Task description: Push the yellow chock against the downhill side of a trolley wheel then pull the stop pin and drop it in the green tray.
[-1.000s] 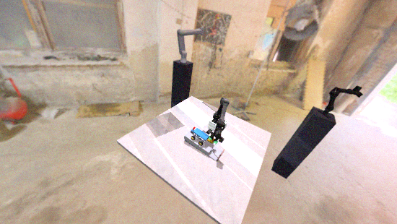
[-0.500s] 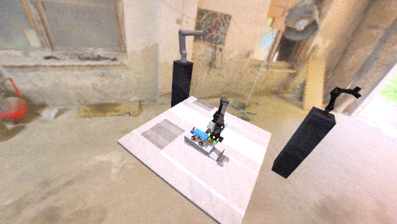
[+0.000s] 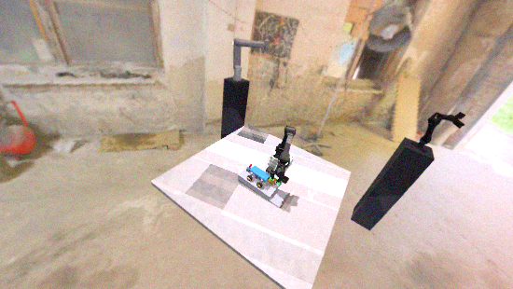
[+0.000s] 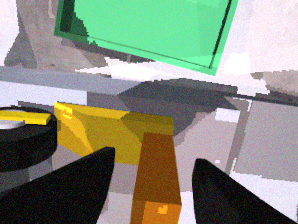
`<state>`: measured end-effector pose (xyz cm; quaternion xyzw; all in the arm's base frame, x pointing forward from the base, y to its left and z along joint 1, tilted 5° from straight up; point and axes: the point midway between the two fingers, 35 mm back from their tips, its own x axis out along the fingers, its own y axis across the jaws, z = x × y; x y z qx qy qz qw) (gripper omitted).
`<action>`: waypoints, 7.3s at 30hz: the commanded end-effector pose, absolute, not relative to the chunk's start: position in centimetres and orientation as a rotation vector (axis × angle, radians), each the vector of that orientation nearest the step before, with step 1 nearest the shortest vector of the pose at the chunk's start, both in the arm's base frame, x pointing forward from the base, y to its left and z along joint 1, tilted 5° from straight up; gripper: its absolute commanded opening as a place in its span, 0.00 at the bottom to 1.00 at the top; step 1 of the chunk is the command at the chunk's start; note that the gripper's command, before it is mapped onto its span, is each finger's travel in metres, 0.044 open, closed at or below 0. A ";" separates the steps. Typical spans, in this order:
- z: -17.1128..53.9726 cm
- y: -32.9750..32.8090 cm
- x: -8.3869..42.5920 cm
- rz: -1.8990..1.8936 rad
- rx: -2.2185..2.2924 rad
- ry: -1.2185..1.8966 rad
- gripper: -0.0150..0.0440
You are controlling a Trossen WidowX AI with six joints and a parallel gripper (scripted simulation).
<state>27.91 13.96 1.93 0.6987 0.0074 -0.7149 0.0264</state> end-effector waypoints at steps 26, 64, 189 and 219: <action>7.5 14.1 28.7 -2.202 2.202 0.024 0.62; 10.7 -6.4 32.7 -2.002 2.508 -2.414 0.58; 7.6 -7.5 32.6 -2.000 2.508 -2.414 0.25; 8.8 -10.0 32.9 -1.995 2.509 -2.415 0.25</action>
